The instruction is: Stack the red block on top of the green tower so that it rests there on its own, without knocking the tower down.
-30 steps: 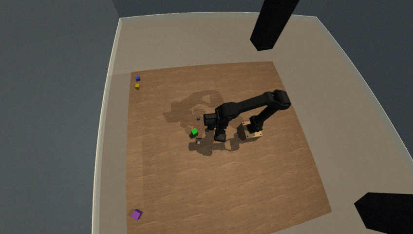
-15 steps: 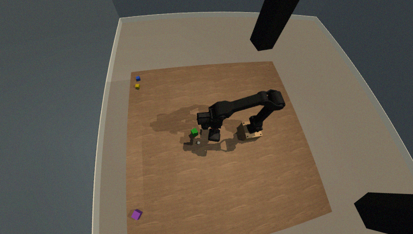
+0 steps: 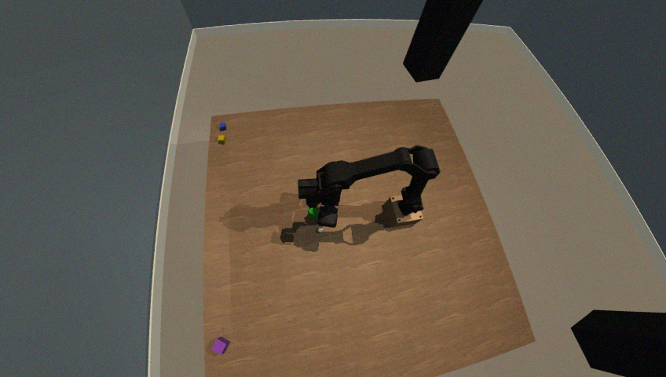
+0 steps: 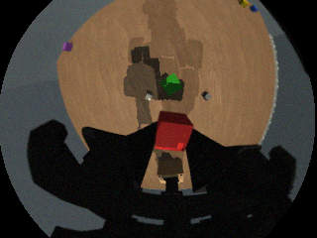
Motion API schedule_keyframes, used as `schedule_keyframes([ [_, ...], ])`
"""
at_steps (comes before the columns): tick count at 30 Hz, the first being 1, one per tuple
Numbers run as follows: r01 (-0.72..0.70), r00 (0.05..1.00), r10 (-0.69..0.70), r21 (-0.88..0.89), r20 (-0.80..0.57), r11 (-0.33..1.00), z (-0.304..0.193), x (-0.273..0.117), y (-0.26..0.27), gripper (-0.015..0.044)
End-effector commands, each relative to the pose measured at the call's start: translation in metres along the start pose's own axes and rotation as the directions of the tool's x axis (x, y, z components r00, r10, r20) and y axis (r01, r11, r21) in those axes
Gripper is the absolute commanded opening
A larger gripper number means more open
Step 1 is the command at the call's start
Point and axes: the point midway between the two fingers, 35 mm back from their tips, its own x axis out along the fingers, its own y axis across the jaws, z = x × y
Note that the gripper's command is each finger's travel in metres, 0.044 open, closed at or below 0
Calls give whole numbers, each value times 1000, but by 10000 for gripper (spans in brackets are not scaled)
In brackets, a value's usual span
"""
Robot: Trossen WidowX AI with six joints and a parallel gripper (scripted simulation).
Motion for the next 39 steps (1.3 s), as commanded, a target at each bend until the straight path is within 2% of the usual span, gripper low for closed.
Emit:
schedule_keyframes([
  [1, 3, 1000, -3, -2, -4, 1000, 17, 3, 0, 0],
  [13, 3, 1000, -3, -2, 0, 1000, 59, 10, 1, 0],
  [39, 3, 1000, -3, -2, -1, 1000, 58, 59, 1, 0],
])
